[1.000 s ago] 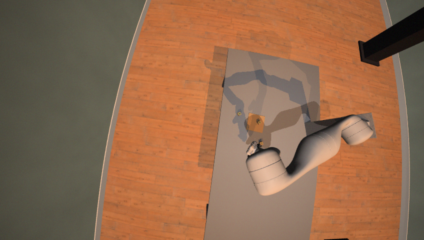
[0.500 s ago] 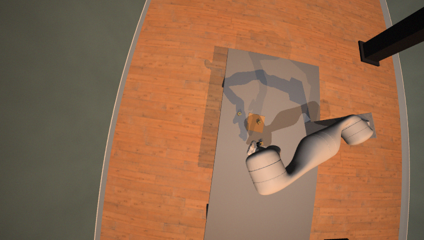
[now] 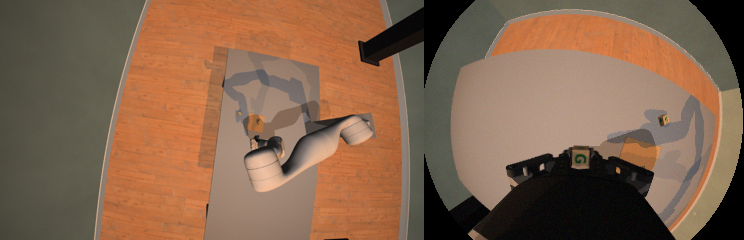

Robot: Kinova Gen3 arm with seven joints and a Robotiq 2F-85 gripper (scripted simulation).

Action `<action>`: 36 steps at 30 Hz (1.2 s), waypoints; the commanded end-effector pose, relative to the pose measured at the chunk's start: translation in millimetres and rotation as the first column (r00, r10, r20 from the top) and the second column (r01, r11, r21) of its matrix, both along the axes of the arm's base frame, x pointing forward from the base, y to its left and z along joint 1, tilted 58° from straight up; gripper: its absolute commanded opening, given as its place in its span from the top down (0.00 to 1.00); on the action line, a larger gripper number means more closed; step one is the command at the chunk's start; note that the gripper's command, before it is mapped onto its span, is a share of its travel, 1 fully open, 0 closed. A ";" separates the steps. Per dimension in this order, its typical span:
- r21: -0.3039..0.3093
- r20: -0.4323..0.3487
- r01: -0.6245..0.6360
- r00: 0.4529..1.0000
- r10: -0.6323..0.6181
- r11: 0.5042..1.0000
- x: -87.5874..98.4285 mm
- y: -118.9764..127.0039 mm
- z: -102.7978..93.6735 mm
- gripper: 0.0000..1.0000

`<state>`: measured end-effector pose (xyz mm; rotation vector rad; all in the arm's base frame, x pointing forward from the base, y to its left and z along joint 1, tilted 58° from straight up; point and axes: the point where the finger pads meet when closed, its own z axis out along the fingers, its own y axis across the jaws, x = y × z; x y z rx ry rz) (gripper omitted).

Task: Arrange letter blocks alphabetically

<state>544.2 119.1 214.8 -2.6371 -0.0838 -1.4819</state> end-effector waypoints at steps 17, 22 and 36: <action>-0.649 -0.065 -0.343 0.914 0.400 0.679 -15.9 -80.9 -40.0 0.79; -0.758 -0.120 -0.391 0.870 0.479 0.522 -19.1 -97.8 -47.8 0.79; -0.866 -0.220 -0.425 0.796 0.564 0.264 -23.6 -121.9 -59.0 0.79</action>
